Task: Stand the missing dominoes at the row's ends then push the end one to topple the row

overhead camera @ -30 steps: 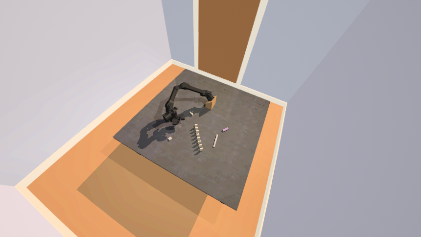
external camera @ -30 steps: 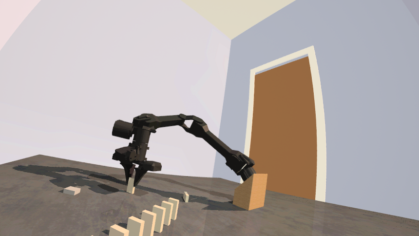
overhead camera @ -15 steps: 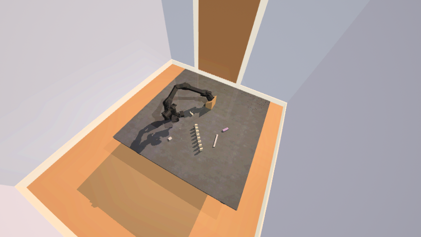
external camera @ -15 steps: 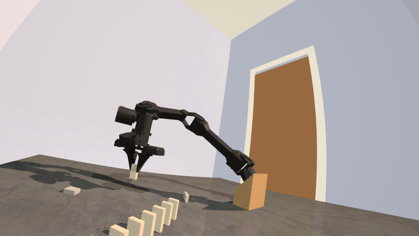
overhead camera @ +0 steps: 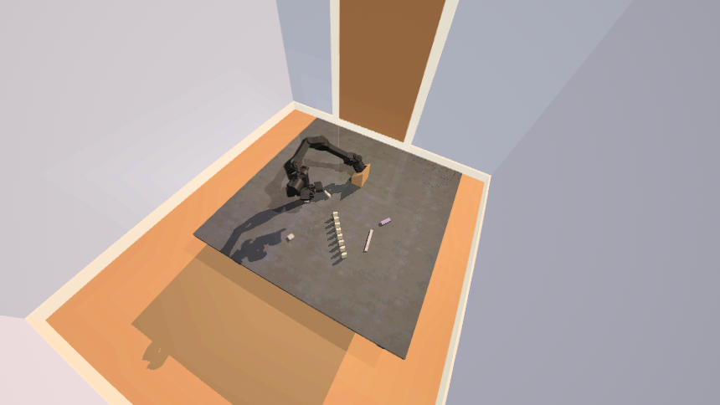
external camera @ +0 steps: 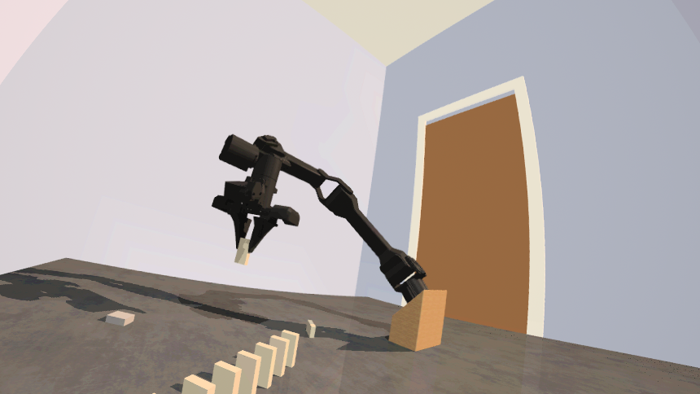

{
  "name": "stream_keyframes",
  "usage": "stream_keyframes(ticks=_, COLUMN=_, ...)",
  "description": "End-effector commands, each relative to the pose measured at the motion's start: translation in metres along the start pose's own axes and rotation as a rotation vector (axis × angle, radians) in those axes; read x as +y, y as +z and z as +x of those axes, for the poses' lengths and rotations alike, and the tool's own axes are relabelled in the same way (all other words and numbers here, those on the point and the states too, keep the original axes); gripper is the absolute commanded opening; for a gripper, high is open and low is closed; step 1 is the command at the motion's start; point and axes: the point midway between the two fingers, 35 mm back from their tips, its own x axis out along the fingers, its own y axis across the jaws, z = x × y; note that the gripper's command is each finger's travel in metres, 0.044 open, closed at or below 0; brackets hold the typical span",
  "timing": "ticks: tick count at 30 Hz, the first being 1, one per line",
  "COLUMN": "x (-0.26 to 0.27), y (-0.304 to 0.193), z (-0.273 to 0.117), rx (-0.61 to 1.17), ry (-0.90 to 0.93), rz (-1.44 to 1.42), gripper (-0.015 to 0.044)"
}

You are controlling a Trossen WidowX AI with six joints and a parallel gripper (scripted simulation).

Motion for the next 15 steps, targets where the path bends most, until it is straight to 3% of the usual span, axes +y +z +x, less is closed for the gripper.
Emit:
stream_keyframes(ticks=1, x=0.058, y=0.022, z=-0.007, rx=-0.007, ry=0.017, rz=-0.002, gripper=0.0107)
stream_keyframes(ticks=8, x=0.149, y=0.024, z=-0.003, rx=0.021, ry=0.026, rz=0.043, gripper=0.0107)
stream_keyframes(ticks=15, x=0.151, y=0.024, z=0.001, rx=0.021, ry=0.026, rz=0.044, gripper=0.0107)
